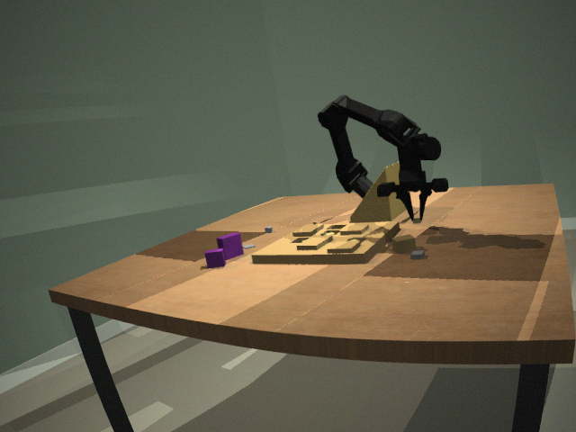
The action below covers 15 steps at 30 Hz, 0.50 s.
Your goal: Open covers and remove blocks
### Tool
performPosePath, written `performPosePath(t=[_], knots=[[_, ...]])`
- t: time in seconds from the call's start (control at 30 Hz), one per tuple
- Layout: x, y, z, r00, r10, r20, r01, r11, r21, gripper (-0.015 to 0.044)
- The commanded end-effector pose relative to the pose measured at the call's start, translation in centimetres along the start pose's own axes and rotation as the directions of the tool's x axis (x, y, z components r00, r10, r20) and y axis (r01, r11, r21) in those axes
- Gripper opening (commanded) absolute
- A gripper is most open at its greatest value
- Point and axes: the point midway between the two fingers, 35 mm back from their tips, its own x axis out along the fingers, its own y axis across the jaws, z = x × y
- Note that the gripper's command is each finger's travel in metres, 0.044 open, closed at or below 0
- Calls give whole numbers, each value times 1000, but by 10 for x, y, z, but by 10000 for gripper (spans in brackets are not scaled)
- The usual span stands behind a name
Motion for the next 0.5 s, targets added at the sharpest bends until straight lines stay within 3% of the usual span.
performPosePath(t=[0.0, 0.47], knots=[[7, -2, 0, 1000, -5, -2, 5, 1000, -2, 80], [30, -3, -2, 1000, -7, -2, 7, 1000, -2, 80]])
